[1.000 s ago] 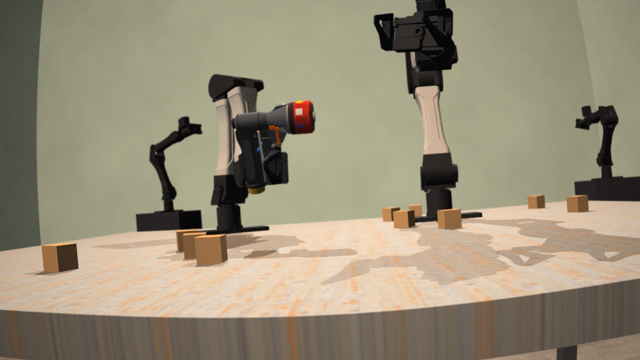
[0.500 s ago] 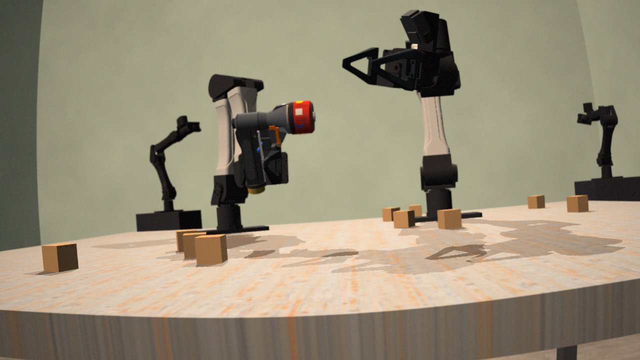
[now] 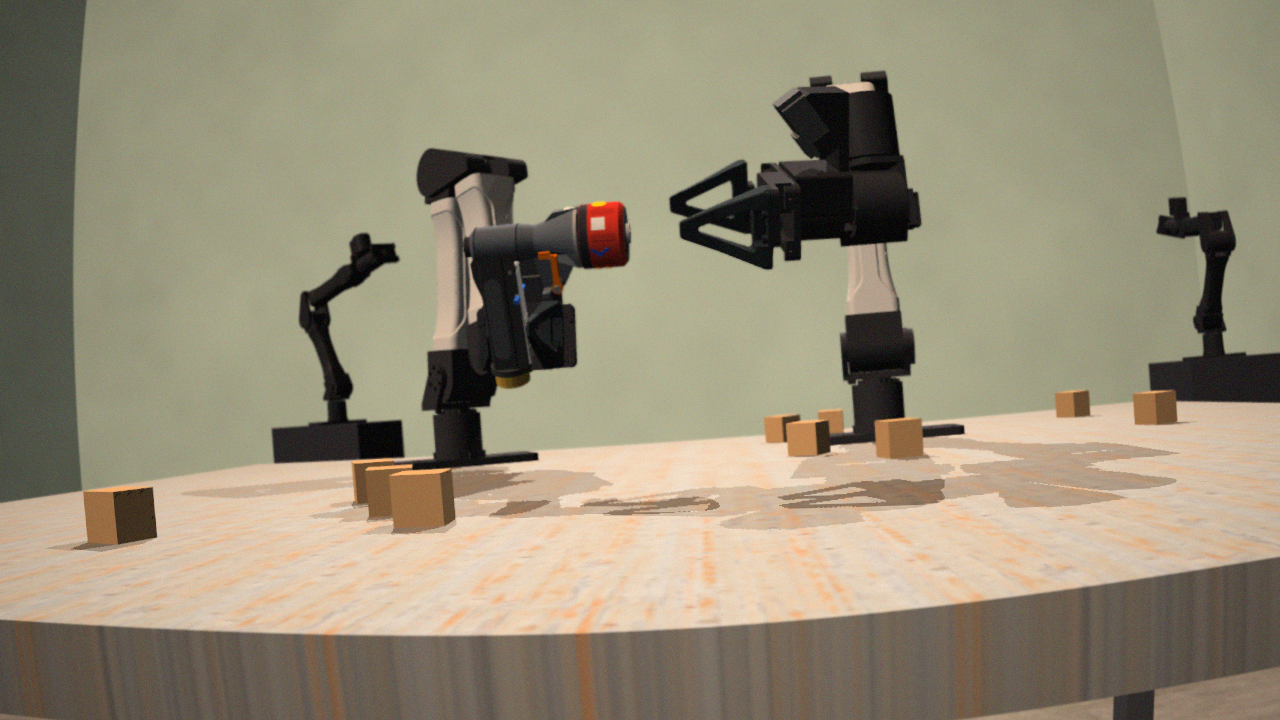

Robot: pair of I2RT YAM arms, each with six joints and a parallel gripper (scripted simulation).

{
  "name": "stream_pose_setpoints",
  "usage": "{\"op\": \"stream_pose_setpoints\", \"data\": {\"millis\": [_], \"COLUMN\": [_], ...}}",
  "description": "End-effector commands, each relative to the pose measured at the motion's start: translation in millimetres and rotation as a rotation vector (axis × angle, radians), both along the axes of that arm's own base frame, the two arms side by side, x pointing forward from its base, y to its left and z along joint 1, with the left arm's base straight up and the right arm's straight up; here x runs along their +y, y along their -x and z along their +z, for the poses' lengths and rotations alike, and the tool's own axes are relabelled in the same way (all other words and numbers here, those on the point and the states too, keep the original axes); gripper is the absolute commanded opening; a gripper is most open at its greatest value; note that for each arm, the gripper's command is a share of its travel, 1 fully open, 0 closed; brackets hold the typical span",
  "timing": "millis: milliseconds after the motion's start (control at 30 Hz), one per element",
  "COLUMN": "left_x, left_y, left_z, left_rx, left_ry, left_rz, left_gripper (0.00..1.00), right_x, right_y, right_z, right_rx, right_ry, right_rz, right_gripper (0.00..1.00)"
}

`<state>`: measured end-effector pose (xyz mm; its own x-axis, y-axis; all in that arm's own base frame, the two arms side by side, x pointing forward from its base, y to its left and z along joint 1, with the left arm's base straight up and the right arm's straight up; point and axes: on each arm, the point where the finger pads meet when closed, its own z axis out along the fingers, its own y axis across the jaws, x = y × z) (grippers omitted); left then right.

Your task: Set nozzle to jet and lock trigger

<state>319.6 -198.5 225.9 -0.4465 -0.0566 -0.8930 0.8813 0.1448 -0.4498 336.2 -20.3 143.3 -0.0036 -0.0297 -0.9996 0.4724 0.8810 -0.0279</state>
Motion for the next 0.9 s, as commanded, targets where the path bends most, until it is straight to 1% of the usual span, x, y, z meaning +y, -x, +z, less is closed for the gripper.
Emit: {"op": "stream_pose_setpoints", "data": {"millis": [0,233,333,600,700,867], "left_x": [-7.3,-9.7,-5.4,-3.8,-3.3,-2.8], "left_y": [19.9,28.5,19.8,19.4,14.7,11.6], "left_z": [-1.7,-15.1,-16.5,-19.3,-10.8,-7.0], "left_rx": [-0.021,0.018,0.036,0.05,0.02,0.007], "left_ry": [0.033,0.029,0.035,0.035,0.037,0.038], "left_rz": [-0.108,-0.153,-0.103,-0.095,-0.093,-0.091], "left_gripper": [0.87,0.87,0.87,0.87,0.87,0.87], "right_x": [2.3,2.3,2.3,2.3,2.3,2.3], "right_y": [-7.3,-7.3,-7.3,-7.3,-7.3,-7.3], "right_z": [42.2,42.2,42.2,42.2,42.2,42.2], "right_rx": [-0.175,-0.175,-0.175,-0.175,-0.175,-0.175], "right_ry": [-0.067,-0.067,-0.067,-0.067,-0.067,-0.067], "right_rz": [0.003,0.003,0.003,0.003,0.003,0.003], "right_gripper": [0.36,0.36,0.36,0.36,0.36,0.36]}}
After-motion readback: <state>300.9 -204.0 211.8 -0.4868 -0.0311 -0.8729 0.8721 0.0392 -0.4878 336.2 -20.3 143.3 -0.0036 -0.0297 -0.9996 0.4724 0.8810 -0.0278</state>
